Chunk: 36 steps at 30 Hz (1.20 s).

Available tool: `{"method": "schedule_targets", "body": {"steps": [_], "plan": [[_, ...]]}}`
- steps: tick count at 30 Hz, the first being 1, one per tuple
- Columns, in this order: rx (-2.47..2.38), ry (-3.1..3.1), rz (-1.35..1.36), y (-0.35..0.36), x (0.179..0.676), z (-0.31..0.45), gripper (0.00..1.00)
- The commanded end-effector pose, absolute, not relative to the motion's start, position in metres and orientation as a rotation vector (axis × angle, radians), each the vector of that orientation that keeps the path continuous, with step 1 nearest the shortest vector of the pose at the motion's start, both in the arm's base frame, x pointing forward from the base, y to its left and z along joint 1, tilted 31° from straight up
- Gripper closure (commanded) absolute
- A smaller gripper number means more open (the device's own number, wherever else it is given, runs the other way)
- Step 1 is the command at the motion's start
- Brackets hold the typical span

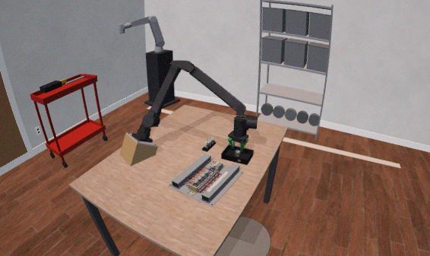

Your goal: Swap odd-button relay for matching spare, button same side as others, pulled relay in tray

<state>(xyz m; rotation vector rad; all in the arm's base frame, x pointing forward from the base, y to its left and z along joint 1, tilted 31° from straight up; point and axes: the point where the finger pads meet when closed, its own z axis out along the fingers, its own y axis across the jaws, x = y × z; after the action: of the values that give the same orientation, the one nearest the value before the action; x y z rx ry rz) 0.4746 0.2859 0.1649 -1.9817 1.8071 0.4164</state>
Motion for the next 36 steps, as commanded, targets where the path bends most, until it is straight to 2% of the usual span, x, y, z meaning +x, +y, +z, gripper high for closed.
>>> {"method": "schedule_targets", "body": {"steps": [1,30,36], "plan": [[-1.94,1.76,0.368,0.278,0.491,0.204,0.41],[-1.953,1.787,0.39,0.275,0.485,0.19,0.41],[-1.946,1.772,0.378,0.272,0.487,0.206,0.41]]}}
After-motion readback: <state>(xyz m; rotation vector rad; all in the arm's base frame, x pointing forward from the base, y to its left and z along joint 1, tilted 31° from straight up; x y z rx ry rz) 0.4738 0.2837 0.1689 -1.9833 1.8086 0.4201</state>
